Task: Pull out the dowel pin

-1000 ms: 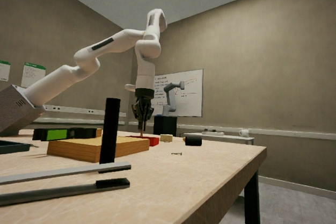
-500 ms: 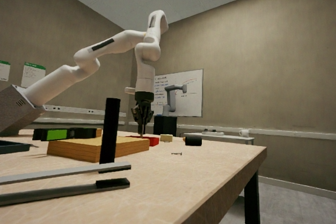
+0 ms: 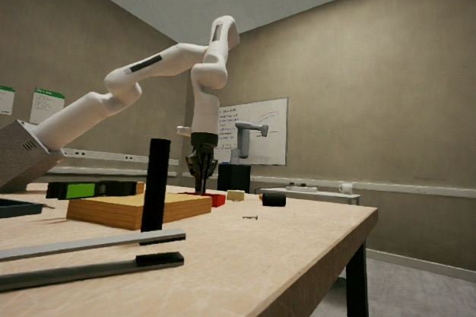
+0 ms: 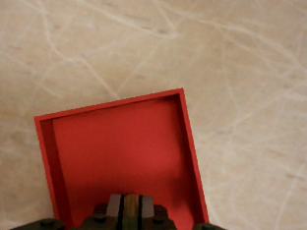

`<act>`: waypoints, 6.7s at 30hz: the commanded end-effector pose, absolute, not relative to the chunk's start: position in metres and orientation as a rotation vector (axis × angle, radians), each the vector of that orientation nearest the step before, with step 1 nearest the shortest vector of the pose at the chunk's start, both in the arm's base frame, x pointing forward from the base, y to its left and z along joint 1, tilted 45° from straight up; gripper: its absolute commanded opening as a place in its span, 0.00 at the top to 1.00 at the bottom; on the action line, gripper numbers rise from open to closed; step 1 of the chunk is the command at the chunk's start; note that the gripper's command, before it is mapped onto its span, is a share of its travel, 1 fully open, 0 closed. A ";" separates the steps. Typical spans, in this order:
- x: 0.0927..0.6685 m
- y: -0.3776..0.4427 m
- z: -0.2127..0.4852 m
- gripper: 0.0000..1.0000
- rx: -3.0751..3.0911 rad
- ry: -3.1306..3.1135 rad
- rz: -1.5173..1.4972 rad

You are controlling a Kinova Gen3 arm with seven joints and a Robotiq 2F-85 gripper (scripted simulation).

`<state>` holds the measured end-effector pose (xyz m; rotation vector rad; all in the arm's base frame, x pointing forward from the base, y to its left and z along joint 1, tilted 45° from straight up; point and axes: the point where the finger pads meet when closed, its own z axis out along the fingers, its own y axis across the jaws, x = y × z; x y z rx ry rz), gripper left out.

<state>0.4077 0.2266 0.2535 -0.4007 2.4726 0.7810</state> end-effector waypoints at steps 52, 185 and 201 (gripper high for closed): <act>0.409 0.228 0.252 0.90 -0.400 2.471 0.781; 0.369 0.165 0.326 0.66 -0.400 2.471 0.781; 0.364 0.157 0.335 0.66 -0.400 2.471 0.781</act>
